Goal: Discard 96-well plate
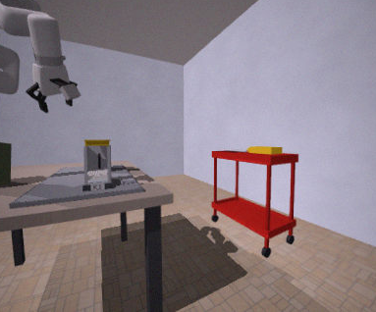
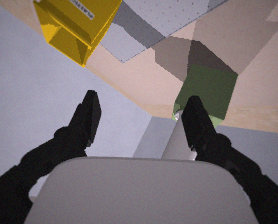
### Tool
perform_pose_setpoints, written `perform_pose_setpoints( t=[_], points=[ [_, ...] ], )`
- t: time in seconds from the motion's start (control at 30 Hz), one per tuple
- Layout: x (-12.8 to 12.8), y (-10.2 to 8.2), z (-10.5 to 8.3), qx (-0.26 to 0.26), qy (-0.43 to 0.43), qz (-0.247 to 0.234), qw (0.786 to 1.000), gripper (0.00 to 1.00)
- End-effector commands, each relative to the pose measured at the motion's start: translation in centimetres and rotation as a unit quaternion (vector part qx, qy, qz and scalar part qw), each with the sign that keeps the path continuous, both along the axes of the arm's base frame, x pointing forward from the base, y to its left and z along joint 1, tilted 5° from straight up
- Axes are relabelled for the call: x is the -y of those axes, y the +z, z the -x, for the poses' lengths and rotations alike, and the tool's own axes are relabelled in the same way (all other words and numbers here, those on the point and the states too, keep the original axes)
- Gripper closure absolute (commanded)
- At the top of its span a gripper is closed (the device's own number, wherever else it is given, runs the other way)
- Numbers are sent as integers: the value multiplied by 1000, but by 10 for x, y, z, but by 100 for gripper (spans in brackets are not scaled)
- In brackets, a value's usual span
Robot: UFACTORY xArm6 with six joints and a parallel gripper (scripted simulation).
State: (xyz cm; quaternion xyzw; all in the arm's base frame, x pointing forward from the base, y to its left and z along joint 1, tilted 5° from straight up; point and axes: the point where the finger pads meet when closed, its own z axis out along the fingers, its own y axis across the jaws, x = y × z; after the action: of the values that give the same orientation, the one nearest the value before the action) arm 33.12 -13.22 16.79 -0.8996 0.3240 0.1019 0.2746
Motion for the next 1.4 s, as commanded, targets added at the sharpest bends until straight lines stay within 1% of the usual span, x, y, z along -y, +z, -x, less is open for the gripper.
perform_pose_setpoints(
  t=[0.0,0.1,0.13,0.27,0.3,0.4,0.47,0.57,0.63,0.67,0.73,0.77,0.93,1.03,1.17,1.23,1.37],
  points=[
    [8,-11,-11,-40,-36,41,998,0],
    [12,-17,-19,-64,-66,72,993,0],
    [12,-17,-19,-68,-71,78,992,0],
    [18,-24,-34,-91,-115,121,982,0],
    [18,-24,-34,-92,-116,123,981,0],
    [21,-29,-47,-103,-151,155,971,0],
    [21,-29,-47,-103,-151,155,971,0],
    [24,-33,-60,-109,-186,184,959,0],
    [24,-35,-70,-110,-209,202,950,0],
    [24,-35,-70,-110,-209,202,950,0],
    [24,-37,-80,-109,-233,219,941,0],
    [24,-37,-80,-109,-233,219,941,0],
    [22,-39,-100,-101,-279,247,922,0],
    [22,-39,-101,-101,-279,247,922,0],
    [17,-39,-121,-86,-326,267,903,0],
    [16,-39,-124,-86,-326,267,903,0],
    [10,-39,-140,-70,-362,277,887,0]
  ],
)
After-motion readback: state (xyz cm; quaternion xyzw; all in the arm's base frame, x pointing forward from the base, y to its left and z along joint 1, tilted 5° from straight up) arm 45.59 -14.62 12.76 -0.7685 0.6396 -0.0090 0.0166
